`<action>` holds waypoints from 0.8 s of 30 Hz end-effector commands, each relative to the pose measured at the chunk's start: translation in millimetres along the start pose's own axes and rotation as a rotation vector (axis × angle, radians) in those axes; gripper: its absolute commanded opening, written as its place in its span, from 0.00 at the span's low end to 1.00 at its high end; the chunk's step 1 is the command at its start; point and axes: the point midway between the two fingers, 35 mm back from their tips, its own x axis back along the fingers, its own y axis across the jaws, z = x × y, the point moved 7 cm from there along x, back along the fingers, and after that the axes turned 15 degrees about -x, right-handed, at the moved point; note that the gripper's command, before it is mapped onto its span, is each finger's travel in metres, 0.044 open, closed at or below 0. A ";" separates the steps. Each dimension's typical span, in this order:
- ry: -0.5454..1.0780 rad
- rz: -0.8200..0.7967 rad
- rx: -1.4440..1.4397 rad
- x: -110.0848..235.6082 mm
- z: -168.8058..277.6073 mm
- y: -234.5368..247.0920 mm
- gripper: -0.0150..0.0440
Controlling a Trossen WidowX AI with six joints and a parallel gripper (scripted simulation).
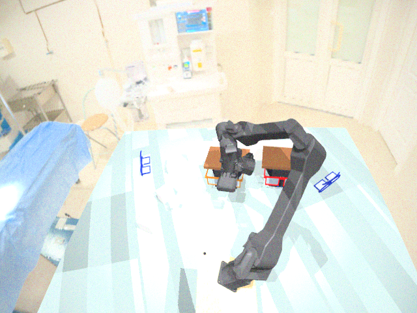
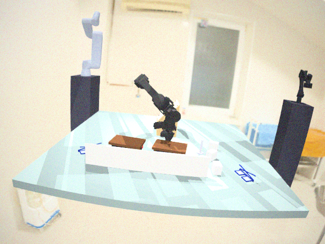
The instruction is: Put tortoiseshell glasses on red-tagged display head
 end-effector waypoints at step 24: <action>-0.008 0.040 0.002 15.5 1.3 5.0 0.44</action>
